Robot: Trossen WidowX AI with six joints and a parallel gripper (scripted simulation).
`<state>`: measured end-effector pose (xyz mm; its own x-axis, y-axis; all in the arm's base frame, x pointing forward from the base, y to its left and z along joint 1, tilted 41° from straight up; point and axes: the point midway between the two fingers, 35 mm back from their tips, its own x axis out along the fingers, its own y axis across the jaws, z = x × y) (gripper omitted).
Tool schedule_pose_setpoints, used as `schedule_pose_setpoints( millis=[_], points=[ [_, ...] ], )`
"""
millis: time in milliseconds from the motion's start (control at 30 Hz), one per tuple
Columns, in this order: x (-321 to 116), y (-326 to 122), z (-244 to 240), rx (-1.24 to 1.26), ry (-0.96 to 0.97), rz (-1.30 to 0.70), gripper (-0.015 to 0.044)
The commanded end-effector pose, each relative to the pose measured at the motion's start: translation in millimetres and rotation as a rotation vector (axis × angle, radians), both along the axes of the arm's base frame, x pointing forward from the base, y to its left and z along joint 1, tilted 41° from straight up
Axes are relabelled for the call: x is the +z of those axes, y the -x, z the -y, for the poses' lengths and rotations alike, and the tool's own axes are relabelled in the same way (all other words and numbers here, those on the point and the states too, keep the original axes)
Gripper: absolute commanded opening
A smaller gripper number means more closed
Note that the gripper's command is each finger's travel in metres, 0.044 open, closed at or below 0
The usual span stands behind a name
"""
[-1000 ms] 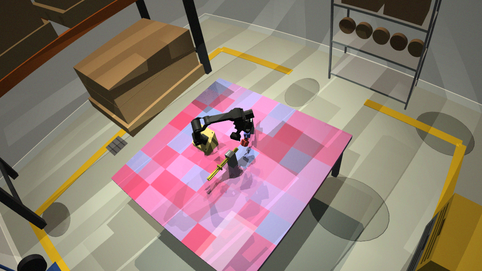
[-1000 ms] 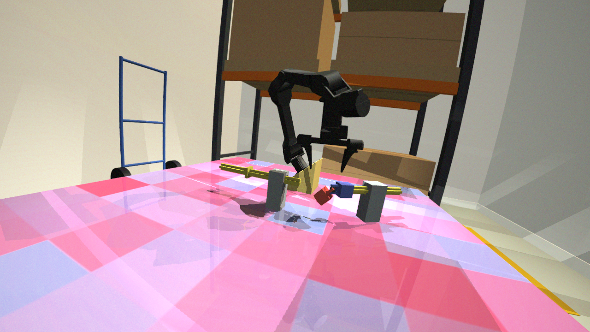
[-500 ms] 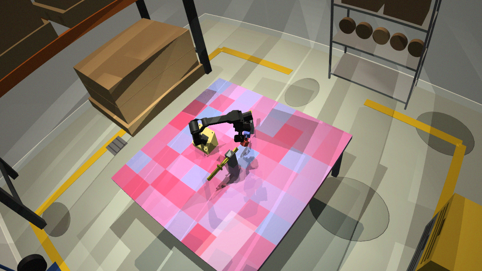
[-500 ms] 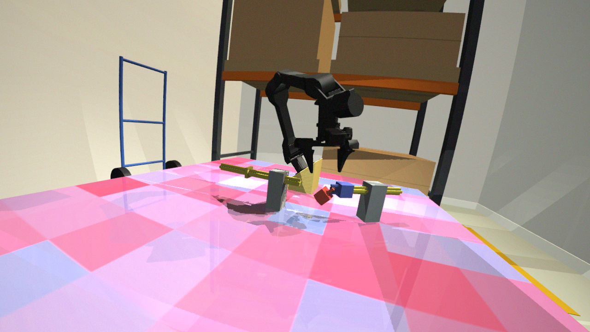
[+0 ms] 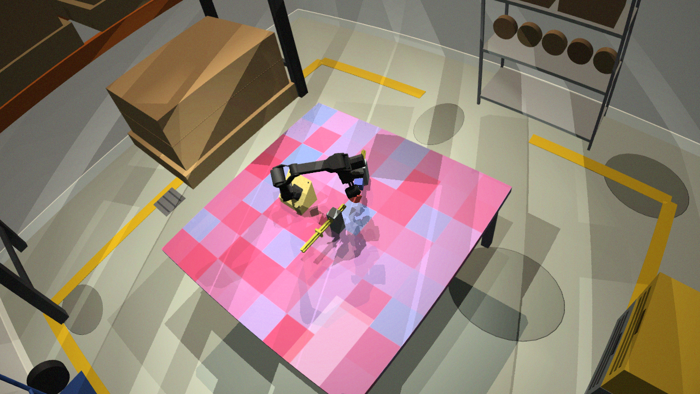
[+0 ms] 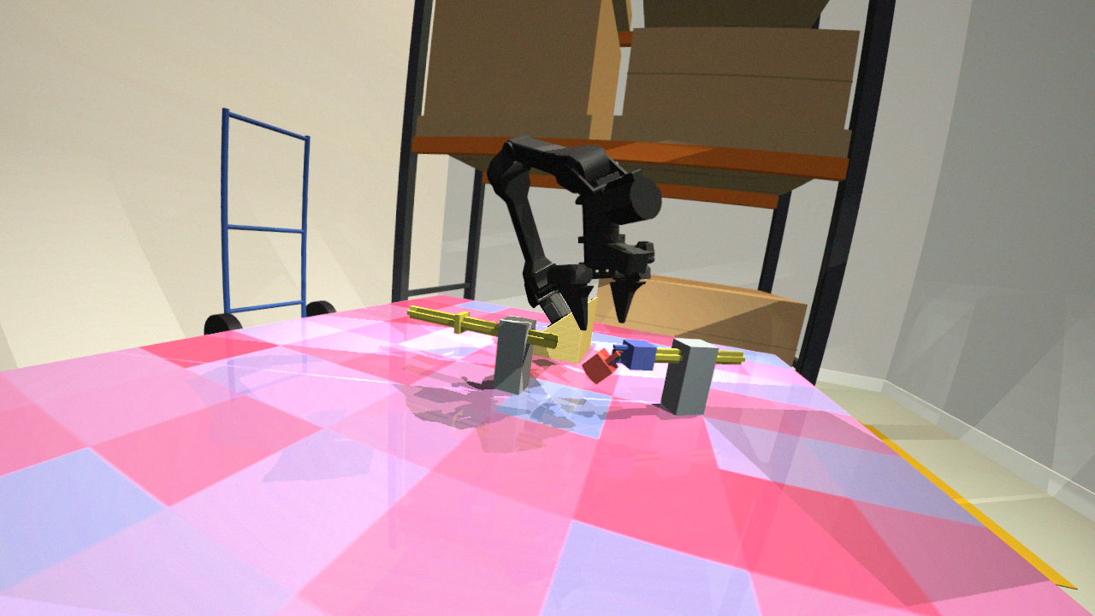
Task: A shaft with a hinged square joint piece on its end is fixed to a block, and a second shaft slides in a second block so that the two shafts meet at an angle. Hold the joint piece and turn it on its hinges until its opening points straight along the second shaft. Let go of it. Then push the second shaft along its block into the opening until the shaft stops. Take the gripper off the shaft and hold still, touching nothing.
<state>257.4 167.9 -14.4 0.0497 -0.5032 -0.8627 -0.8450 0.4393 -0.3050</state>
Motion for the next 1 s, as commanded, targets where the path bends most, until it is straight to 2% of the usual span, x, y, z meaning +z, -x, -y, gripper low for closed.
schedule_pose_setpoints(
  millis=[0, 467, 667, 967],
  points=[
    [-1, 1, 3, 0.089, -0.013, -0.054, 0.0440],
    [-3, 2, 8, 0.408, -0.053, -0.204, 0.0440],
    [-6, 1, 10, 0.412, -0.054, -0.205, 0.0440],
    [-46, -3, 43, 0.412, -0.052, -0.205, 0.0440]
  ],
)
